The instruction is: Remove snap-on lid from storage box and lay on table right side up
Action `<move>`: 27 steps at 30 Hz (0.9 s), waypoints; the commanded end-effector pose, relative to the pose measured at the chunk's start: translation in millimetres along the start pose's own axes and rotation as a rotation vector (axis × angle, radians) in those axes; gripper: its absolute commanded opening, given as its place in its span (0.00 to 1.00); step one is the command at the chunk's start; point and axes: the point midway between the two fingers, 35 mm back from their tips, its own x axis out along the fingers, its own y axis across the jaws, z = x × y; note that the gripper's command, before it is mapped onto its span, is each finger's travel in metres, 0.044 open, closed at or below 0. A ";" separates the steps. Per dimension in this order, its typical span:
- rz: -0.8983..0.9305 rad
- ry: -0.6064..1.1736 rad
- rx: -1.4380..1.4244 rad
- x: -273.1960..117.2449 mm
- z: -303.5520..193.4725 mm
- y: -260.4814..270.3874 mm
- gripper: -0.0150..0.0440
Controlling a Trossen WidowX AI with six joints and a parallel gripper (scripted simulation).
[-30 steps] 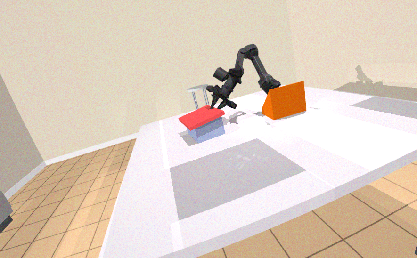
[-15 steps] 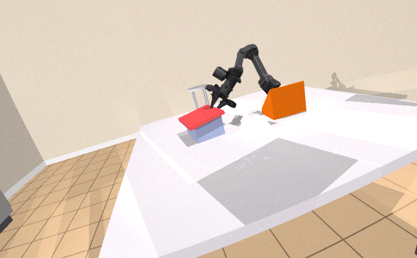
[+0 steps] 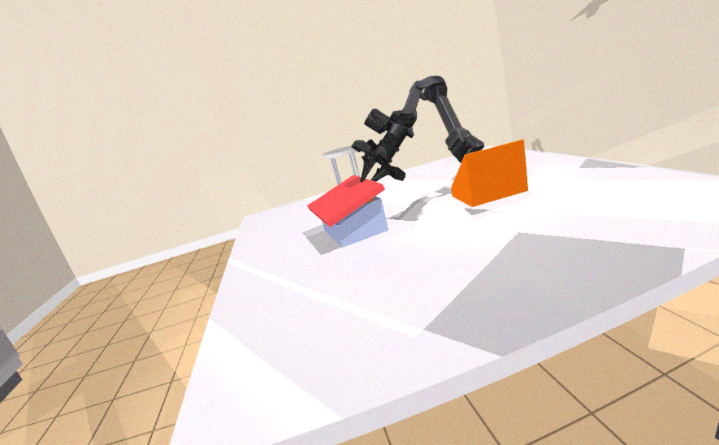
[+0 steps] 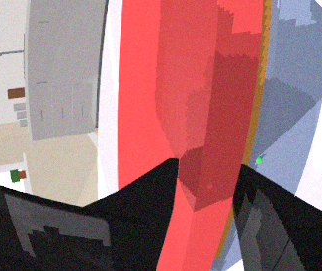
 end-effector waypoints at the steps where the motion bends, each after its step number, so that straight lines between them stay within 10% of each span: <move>1: 0.006 -0.003 0.005 -3.6 1.3 6.4 0.25; 27: 0.007 -0.003 0.006 -10.2 1.5 45.6 0.25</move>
